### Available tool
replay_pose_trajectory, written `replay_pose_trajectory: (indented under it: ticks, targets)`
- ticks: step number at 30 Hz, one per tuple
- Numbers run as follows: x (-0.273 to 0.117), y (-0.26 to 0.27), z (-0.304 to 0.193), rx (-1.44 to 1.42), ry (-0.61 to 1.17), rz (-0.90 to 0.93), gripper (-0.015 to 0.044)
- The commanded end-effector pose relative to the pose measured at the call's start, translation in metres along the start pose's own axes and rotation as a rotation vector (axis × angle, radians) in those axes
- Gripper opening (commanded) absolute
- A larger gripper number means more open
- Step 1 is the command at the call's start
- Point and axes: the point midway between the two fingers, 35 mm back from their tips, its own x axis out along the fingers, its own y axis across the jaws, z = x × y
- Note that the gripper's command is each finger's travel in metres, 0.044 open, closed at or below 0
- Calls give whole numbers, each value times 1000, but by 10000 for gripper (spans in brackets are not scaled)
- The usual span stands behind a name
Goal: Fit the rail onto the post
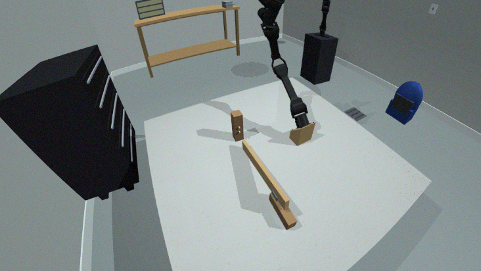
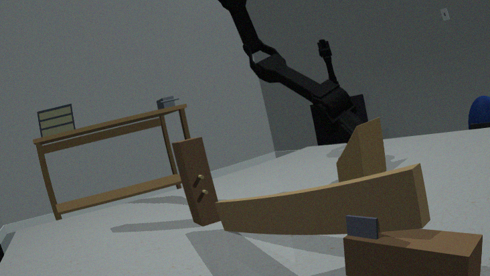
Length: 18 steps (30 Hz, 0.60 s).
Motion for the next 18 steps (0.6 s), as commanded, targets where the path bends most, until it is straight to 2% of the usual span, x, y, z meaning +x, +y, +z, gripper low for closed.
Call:
replay_pose_trajectory:
  ticks: [1,9,18]
  targets:
    - [-1,-72,3,-77,-28,-209,440]
    - [-37,-205,9,-249,-6,-622,440]
    - [-110,-318,-5,-414,179,-1028,440]
